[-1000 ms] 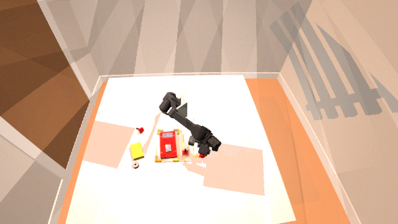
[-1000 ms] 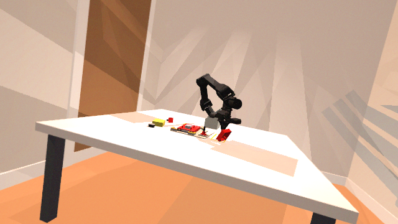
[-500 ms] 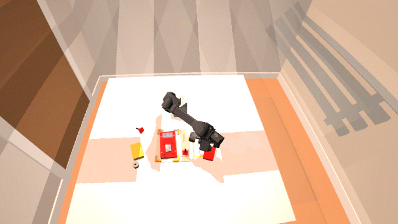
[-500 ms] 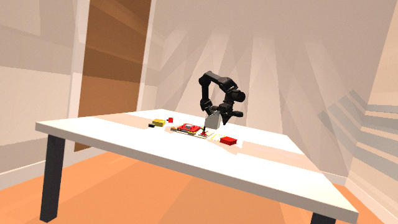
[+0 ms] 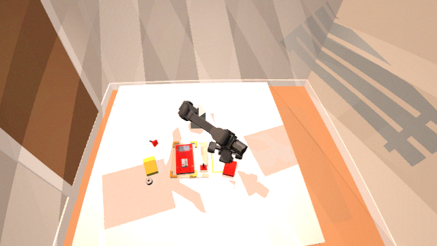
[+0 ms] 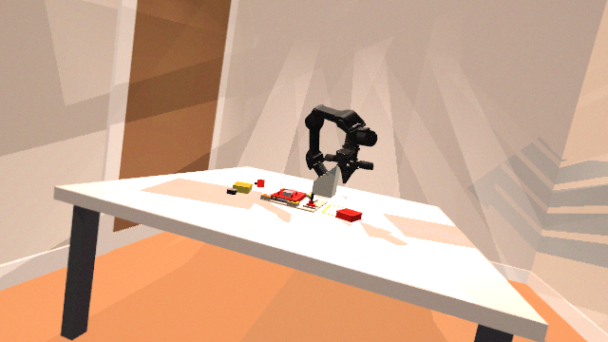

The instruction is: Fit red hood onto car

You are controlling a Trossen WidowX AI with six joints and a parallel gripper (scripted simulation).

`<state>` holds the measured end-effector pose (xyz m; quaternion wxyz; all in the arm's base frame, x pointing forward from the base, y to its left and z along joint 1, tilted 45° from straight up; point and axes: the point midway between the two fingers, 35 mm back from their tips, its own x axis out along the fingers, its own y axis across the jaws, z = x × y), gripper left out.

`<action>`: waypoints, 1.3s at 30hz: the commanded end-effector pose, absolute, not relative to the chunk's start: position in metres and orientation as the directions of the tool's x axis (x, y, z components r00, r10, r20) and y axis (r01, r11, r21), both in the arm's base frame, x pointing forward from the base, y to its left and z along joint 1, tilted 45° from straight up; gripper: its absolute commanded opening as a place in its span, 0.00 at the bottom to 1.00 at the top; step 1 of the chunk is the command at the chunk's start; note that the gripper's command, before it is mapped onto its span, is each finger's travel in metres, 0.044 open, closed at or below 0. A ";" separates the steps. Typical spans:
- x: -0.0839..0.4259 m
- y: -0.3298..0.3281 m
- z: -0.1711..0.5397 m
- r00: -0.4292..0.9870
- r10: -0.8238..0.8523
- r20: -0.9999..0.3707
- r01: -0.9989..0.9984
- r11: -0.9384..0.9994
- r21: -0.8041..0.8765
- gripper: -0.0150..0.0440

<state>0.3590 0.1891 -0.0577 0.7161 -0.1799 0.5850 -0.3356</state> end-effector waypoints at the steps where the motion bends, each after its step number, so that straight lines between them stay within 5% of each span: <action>1: 0.358 0.190 -0.059 0.094 -0.691 -0.717 0.264 0.711 -0.651 0.25; 9: 0.358 0.190 -0.059 0.094 -0.691 -0.717 0.264 0.711 -0.651 0.25; 15: 0.367 0.187 -0.117 0.088 -0.689 -0.719 0.273 0.711 -0.648 0.52; 26: 0.368 0.184 -0.123 0.088 -0.689 -0.719 0.273 0.711 -0.648 1.00; 39: 0.370 0.176 -0.131 0.088 -0.689 -0.719 0.273 0.711 -0.648 1.00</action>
